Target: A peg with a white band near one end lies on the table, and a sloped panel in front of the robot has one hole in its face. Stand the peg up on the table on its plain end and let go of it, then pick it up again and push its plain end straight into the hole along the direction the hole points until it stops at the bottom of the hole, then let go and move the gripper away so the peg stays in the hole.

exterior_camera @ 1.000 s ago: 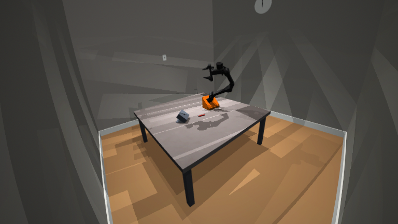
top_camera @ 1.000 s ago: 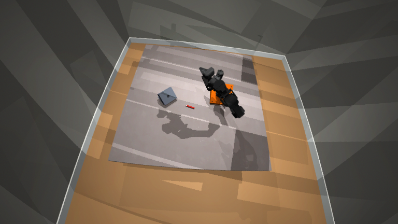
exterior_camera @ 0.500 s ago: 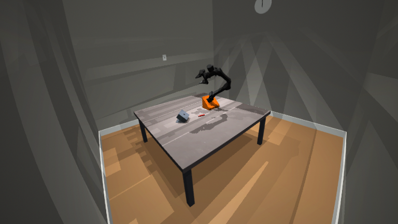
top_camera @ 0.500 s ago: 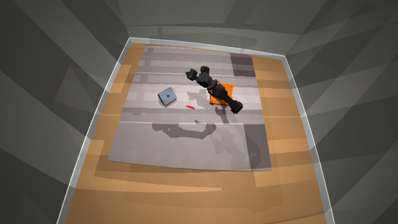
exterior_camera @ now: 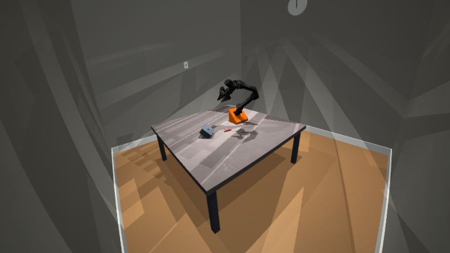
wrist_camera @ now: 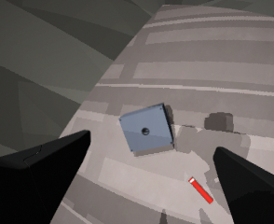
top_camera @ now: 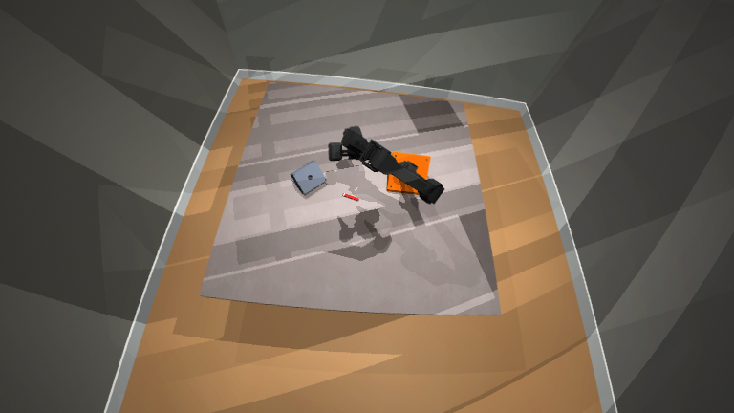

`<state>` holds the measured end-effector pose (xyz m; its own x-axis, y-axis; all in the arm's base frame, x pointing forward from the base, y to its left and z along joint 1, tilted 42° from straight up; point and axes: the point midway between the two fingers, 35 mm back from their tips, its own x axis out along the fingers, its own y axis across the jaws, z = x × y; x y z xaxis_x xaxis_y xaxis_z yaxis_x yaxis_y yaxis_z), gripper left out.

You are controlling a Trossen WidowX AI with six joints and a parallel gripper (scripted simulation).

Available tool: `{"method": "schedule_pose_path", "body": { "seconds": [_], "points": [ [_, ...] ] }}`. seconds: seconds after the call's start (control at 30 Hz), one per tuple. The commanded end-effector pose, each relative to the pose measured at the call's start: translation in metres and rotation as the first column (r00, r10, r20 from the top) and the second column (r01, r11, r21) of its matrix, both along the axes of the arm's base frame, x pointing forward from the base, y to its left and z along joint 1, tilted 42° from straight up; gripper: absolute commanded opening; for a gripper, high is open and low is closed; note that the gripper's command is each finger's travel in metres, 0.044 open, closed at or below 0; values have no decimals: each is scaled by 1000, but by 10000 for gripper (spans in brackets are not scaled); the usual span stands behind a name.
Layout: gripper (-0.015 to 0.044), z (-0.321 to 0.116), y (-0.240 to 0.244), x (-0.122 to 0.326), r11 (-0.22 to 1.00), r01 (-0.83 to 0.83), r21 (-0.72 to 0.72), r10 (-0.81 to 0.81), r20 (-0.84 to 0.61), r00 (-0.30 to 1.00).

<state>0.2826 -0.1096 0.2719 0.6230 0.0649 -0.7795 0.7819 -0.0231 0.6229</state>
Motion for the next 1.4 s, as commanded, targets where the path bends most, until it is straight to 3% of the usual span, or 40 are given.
{"method": "schedule_pose_path", "body": {
  "seconds": [0.0,0.37,0.77,1.1,1.37],
  "points": [
    [440,-22,16,11,989,-148,2,148,-29,989],
    [440,-73,62,26,869,-494,22,495,-60,867],
    [440,-127,119,24,602,-796,58,798,-29,602],
    [440,-167,166,7,324,-943,73,944,46,328],
    [440,-170,169,6,306,-949,74,949,52,310]
  ]
}}
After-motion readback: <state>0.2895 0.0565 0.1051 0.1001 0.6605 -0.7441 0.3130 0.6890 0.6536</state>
